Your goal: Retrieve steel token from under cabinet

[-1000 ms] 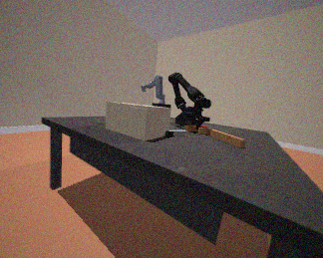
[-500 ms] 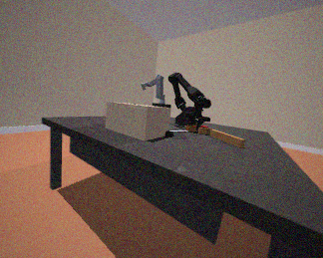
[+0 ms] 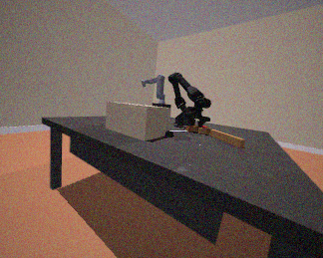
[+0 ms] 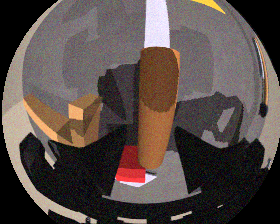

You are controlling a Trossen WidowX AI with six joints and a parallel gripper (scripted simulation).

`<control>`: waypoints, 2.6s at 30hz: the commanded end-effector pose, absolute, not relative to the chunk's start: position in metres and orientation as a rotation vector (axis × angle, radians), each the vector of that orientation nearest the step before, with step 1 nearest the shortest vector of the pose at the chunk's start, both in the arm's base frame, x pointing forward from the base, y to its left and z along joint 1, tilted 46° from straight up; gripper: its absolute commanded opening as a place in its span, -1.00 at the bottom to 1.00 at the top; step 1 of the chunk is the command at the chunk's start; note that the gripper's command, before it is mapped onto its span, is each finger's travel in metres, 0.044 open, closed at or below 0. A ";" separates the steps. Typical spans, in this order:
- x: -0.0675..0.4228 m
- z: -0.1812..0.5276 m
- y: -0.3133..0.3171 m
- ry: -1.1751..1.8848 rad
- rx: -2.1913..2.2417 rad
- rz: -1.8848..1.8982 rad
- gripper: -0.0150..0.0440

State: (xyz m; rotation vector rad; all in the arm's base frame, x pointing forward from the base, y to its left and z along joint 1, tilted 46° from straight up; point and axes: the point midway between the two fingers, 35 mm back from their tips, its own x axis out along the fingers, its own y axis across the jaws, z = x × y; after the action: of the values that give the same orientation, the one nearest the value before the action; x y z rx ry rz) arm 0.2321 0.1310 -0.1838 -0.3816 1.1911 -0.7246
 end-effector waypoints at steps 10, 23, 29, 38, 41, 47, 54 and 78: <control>0.230 -0.188 0.127 1.190 -0.386 -0.724 0.42; 0.232 -0.186 0.130 1.189 -0.373 -0.723 -0.07; 0.232 -0.186 0.130 1.189 -0.373 -0.723 -0.40; 0.239 -0.184 0.130 1.197 -0.394 -0.712 -0.49; 0.245 -0.182 0.129 1.201 -0.406 -0.706 -0.49; 0.257 -0.178 0.128 1.207 -0.423 -0.697 -0.49; 0.271 -0.174 0.127 1.209 -0.430 -0.694 -0.49; 0.312 -0.160 0.125 1.208 -0.433 -0.694 -0.49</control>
State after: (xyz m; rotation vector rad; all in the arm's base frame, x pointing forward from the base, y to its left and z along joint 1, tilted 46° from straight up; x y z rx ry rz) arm 0.3030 0.1257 -0.1633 -0.4376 1.2153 -0.6915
